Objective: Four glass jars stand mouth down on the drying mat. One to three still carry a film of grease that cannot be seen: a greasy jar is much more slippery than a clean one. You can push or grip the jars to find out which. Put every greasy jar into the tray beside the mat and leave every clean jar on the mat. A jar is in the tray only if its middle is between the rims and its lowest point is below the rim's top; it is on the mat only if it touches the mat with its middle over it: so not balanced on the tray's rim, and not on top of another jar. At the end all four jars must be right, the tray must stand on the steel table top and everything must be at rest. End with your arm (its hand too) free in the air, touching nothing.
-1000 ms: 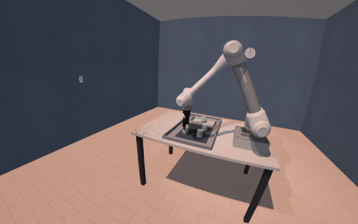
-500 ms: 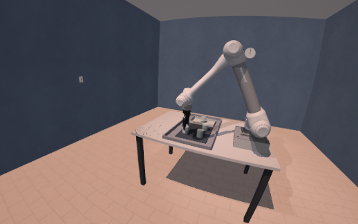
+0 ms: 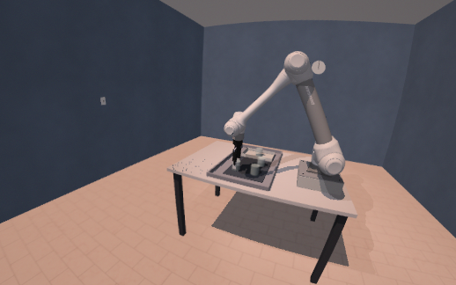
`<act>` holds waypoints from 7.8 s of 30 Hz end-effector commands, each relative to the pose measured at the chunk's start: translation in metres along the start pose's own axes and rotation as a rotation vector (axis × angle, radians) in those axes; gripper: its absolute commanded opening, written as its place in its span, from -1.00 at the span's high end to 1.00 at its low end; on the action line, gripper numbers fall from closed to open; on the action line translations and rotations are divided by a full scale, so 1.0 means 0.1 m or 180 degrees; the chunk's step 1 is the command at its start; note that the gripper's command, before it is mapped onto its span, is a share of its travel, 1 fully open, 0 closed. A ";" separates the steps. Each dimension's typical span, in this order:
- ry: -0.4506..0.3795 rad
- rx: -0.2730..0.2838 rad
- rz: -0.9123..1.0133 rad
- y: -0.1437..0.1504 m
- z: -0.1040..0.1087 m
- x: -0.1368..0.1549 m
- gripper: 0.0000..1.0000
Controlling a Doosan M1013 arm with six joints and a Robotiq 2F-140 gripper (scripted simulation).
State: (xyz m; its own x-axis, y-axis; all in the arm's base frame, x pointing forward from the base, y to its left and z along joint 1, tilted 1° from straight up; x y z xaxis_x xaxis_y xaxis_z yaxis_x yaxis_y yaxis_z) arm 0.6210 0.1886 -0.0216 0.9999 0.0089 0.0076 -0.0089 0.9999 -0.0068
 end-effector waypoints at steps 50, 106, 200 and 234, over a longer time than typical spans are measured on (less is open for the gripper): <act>0.0000 0.0001 0.0000 0.00 0.16 0.00 1.00; 0.0000 0.0001 0.0000 -0.20 1.31 0.03 1.00; 0.0000 0.0001 0.0000 -2.91 1.31 0.47 1.00; 0.0000 0.0001 0.0000 -3.89 1.31 0.63 1.00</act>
State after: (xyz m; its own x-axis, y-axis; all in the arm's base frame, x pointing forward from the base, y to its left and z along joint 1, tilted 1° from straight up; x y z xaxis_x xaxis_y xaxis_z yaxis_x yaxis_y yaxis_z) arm 0.6861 -0.1964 0.1122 0.9999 0.0088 0.0074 -0.0088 0.9999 -0.0068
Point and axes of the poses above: the point where the finger pads meet when closed, its own z axis back along the fingers, its own y axis across the jaws, x = y × z, the point moved 2 cm from there along z, back along the fingers, and after that the axes turned 9 degrees about -z, right-handed, at the moved point
